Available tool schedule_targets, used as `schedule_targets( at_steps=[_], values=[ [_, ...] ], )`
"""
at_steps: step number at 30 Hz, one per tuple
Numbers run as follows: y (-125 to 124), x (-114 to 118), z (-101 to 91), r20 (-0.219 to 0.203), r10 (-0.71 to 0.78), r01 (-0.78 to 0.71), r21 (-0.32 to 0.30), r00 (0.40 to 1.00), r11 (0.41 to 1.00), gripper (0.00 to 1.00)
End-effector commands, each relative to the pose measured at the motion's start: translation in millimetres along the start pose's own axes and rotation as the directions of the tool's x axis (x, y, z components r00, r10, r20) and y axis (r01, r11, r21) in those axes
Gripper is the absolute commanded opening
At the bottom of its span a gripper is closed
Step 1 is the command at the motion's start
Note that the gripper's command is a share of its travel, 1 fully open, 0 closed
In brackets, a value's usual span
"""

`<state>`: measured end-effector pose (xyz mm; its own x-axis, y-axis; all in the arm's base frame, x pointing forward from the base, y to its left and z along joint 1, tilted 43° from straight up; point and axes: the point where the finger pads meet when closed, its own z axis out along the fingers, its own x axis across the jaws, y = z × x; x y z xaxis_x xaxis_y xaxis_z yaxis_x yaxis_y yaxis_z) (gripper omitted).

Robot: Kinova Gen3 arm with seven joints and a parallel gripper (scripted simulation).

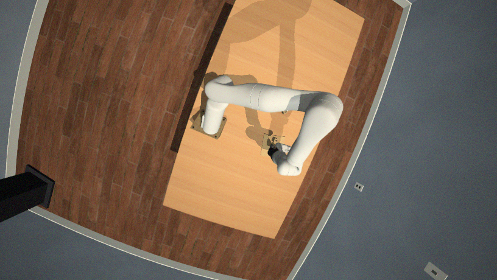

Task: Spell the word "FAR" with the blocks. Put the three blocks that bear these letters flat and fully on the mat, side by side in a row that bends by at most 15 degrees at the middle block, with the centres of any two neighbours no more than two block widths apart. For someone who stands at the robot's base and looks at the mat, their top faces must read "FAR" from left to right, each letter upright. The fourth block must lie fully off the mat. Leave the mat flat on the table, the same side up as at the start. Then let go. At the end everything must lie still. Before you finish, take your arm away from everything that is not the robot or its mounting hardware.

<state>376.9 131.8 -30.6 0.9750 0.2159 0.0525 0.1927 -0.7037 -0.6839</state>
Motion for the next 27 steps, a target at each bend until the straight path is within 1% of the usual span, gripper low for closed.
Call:
schedule_targets(
  at_steps=[1,27],
  values=[
    [1.8,2.6,1.2,-0.006,-0.006,0.006,-0.004,1.000,1.000,0.49],
    [1.5,2.3,3.3,-0.005,-0.005,0.005,-0.004,1.000,1.000,0.49]
  ],
)
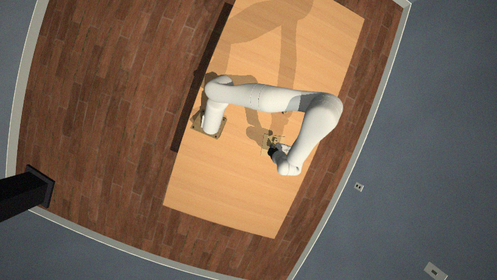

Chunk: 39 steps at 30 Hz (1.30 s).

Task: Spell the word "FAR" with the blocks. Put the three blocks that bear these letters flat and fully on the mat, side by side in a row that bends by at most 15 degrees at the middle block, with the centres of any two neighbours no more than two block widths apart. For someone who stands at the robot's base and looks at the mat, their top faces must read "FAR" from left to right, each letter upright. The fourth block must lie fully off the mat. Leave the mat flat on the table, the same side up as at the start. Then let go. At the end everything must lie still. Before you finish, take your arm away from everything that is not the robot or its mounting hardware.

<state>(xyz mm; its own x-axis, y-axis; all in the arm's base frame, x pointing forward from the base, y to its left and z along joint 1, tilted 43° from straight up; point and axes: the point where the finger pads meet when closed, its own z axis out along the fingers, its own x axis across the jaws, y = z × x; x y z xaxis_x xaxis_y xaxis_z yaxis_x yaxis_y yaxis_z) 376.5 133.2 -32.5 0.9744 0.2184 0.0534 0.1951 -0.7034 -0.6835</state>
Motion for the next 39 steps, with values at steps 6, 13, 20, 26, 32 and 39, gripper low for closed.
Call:
schedule_targets(
  at_steps=[6,13,20,26,32,39],
  values=[
    [1.3,2.5,1.0,-0.007,-0.003,0.003,-0.004,1.000,1.000,0.49],
    [1.3,2.5,1.0,-0.007,-0.003,0.003,-0.004,1.000,1.000,0.49],
    [1.3,2.5,1.0,-0.007,-0.003,0.003,-0.004,1.000,1.000,0.49],
    [1.3,2.5,1.0,-0.007,-0.003,0.003,-0.004,1.000,1.000,0.49],
    [1.3,2.5,1.0,-0.007,-0.003,0.003,-0.004,1.000,1.000,0.61],
    [1.3,2.5,1.0,-0.007,-0.003,0.003,-0.004,1.000,1.000,0.73]
  ],
)
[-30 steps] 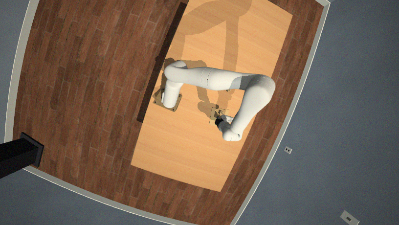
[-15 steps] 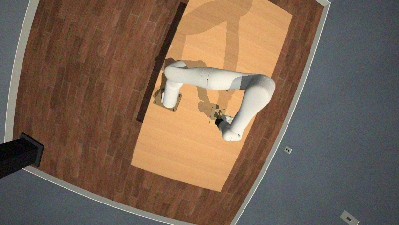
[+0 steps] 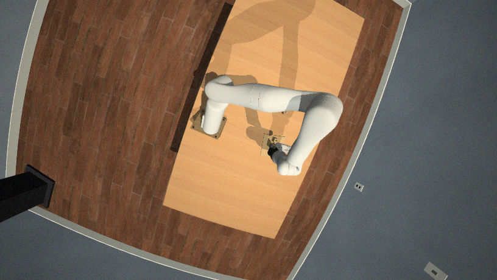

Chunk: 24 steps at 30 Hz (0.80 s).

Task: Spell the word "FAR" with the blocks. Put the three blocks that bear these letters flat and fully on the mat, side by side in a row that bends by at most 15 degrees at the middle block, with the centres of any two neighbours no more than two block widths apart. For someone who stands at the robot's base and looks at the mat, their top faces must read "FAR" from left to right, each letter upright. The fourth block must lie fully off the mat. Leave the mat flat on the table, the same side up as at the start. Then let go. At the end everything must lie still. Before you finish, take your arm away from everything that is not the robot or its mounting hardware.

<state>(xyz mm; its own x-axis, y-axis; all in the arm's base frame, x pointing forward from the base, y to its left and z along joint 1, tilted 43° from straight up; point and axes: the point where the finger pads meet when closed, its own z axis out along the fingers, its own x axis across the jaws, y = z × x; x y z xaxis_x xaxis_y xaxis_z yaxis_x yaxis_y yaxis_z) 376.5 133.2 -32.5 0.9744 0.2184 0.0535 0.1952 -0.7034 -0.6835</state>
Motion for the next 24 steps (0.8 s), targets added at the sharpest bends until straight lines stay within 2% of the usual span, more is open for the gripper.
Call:
schedule_targets(
  at_steps=[1,2,17,24],
  values=[
    [1,3,1.0,-0.007,-0.003,0.003,-0.004,1.000,1.000,0.73],
    [1,3,1.0,-0.007,-0.003,0.003,-0.004,1.000,1.000,0.79],
    [1,5,-4.0,-0.011,-0.007,0.007,-0.006,1.000,1.000,0.79],
    [1,6,-30.6,-0.013,-0.009,0.009,-0.007,1.000,1.000,0.79]
  ],
)
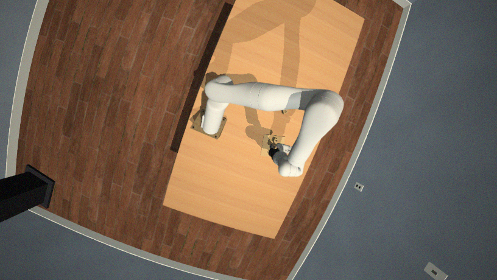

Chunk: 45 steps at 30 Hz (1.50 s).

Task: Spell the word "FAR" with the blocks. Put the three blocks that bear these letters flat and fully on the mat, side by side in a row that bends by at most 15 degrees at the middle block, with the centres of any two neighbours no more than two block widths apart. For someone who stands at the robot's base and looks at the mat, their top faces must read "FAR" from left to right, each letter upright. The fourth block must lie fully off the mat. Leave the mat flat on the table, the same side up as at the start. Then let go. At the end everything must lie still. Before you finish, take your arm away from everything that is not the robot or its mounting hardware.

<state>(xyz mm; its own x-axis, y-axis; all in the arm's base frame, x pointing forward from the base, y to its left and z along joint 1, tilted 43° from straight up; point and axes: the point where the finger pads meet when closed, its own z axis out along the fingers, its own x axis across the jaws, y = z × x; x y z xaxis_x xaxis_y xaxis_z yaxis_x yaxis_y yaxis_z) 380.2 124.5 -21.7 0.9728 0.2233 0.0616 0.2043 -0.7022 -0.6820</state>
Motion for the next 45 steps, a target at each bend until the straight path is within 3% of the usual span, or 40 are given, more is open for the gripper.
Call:
schedule_targets(
  at_steps=[1,8,16,20,21,45],
  values=[
    [2,4,-21.9,-0.010,0.000,0.000,-0.006,1.000,1.000,0.79],
    [1,3,-58.8,-0.010,0.000,0.000,-0.006,1.000,1.000,0.79],
    [1,3,-75.5,-0.010,-0.001,0.001,-0.006,1.000,1.000,0.79],
    [1,1,-75.7,-0.006,0.003,-0.003,-0.003,1.000,1.000,0.79],
    [1,1,-75.3,-0.006,0.004,-0.004,-0.002,1.000,1.000,1.00],
    [1,1,-75.2,-0.005,0.005,-0.005,-0.002,1.000,1.000,1.00]
  ],
)
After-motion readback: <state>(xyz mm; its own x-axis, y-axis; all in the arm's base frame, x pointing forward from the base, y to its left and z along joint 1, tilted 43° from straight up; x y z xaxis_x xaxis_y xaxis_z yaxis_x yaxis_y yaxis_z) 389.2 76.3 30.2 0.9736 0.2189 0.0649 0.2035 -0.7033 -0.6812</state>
